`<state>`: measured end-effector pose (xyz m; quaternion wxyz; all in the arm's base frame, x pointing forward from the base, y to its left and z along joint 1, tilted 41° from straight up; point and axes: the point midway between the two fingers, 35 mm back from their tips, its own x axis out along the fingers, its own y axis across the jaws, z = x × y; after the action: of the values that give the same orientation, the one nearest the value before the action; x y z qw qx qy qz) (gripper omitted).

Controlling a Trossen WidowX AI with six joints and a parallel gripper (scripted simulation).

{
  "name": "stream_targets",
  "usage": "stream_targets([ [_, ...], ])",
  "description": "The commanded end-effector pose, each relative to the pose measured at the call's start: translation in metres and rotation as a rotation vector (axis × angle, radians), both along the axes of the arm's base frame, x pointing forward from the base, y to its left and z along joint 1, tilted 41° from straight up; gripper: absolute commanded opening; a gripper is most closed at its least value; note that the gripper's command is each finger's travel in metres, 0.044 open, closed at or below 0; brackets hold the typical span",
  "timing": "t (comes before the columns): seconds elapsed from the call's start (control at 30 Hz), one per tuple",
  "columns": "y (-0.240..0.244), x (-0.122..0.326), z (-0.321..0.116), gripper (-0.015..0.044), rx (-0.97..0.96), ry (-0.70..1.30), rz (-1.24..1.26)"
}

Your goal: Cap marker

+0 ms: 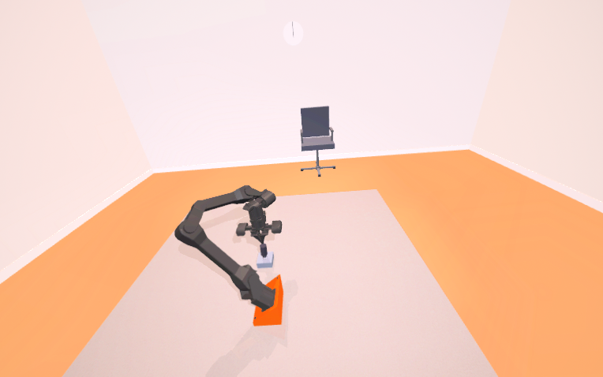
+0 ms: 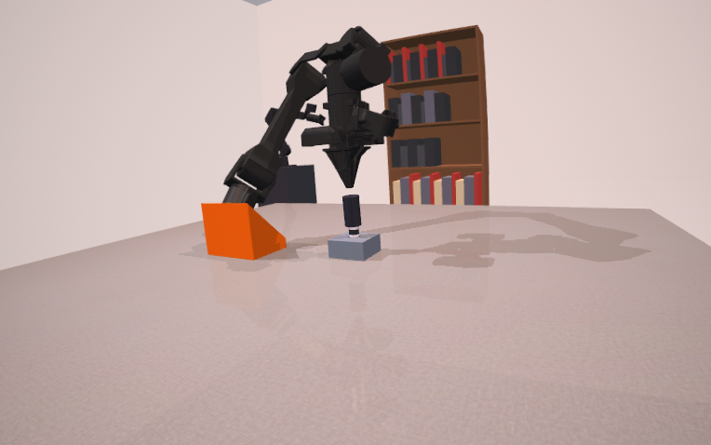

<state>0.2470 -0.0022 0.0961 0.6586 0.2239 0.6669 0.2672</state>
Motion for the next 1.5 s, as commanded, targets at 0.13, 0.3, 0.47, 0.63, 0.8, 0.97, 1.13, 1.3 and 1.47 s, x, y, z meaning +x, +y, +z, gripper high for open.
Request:
stream_targets([
  [0.13, 0.009, 0.000, -0.009, 0.0000, 0.006, 0.001, -0.004],
  [0.3, 0.014, -0.001, -0.015, 0.0000, 0.006, 0.000, -0.004],
  [0.47, 0.012, 0.001, -0.015, 0.0000, -0.001, -0.006, -0.004],
  [0.63, 0.012, 0.001, -0.015, 0.0000, -0.001, -0.006, -0.004],
  [0.8, -0.023, 0.005, 0.024, 0.0000, -0.009, 0.012, -0.061],
  [0.97, -0.046, 0.001, 0.052, 0.0000, -0.012, 0.026, -0.101],
  [1.13, -0.046, 0.001, 0.052, 0.0053, -0.012, 0.026, -0.101],
  [1.3, -0.046, 0.001, 0.052, 0.0184, -0.012, 0.026, -0.101],
  [1.47, -0.046, 0.001, 0.052, 0.0315, -0.012, 0.026, -0.101],
])
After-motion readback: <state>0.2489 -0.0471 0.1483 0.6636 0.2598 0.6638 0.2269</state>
